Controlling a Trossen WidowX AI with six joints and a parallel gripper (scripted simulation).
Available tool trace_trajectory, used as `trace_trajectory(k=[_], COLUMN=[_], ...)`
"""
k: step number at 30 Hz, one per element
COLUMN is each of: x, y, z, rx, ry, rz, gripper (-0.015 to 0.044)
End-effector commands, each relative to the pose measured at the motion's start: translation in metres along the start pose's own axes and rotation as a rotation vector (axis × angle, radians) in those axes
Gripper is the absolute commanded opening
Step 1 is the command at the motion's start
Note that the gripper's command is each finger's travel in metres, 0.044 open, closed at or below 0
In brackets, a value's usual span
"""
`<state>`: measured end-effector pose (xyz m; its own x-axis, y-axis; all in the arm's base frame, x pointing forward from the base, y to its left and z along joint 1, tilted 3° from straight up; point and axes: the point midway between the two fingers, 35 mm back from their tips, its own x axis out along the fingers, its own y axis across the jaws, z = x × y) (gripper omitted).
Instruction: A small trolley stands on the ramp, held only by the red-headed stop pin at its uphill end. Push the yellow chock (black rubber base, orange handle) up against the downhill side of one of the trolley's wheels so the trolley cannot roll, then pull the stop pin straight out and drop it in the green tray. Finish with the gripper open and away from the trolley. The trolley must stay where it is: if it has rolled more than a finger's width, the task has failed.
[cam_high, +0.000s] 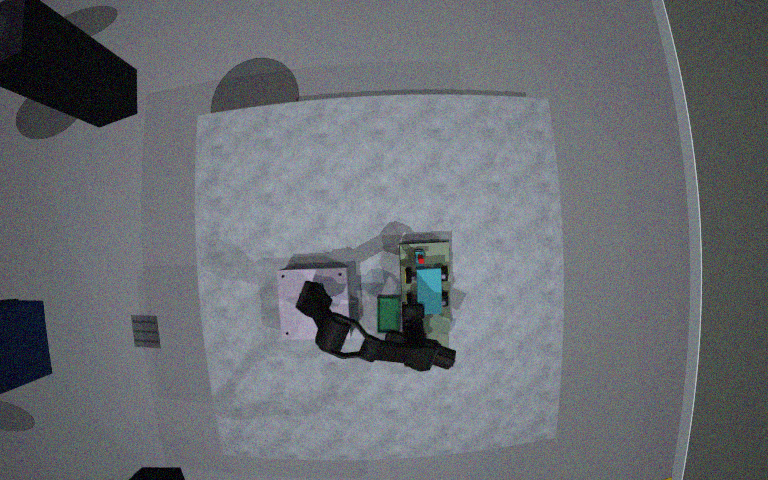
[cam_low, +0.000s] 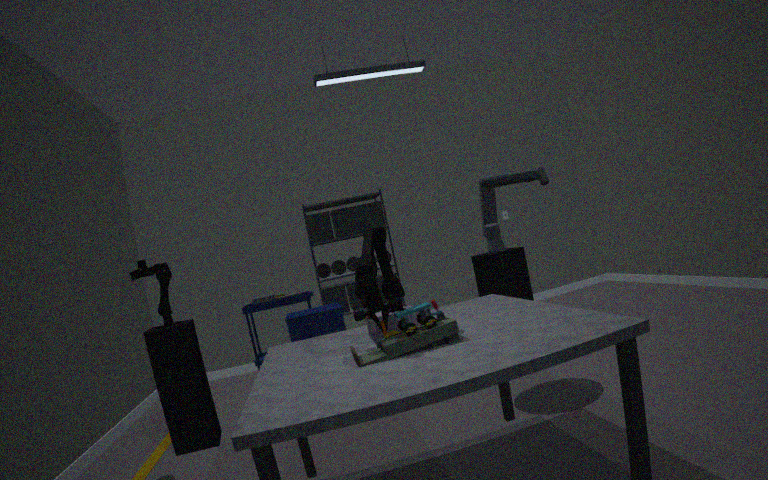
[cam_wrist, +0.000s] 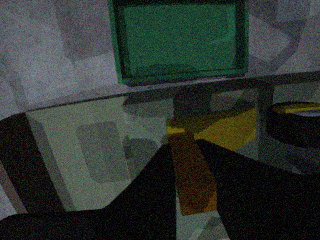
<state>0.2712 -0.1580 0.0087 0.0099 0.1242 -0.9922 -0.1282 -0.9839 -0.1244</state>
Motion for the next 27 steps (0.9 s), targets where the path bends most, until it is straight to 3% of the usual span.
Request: trace_trajectory(k=[1,27], x=[-0.001,0.001], y=[-0.005,-0.014], z=[0.001,-0.001], rx=[0.005,0.003], ry=[0.005,0.001], rz=[-0.003,0.003], gripper=[0.0000,0.0000])
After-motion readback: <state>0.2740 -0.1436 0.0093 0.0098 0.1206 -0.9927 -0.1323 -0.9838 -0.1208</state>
